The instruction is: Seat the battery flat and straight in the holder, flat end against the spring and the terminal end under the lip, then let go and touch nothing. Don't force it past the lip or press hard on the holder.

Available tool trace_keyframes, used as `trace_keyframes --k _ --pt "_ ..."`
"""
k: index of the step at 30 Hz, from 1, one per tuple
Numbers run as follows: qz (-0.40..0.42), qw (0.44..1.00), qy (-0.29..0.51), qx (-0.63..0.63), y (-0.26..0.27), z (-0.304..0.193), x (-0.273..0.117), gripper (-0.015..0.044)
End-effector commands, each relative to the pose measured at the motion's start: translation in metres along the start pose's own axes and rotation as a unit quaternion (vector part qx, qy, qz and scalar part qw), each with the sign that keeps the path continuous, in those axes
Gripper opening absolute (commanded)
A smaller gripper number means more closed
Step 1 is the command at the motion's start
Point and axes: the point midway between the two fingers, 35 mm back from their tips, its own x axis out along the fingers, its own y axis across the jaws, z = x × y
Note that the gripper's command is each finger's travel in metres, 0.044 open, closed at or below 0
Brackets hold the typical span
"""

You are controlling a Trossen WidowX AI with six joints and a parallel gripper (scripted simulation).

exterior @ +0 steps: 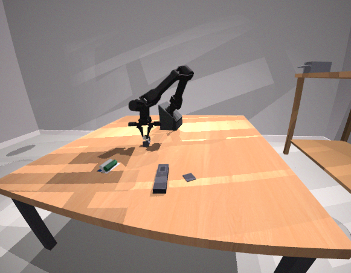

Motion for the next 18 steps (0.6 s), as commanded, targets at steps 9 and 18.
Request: trace_keyframes --k 9,18 --pt "-0.002 1.000 -0.029 0.006 -0.0015 -0.0042 0.0070 0.0079" --pt "-0.005 0.999 -0.053 0.007 -0.0026 -0.0069 0.0107 0.0079"
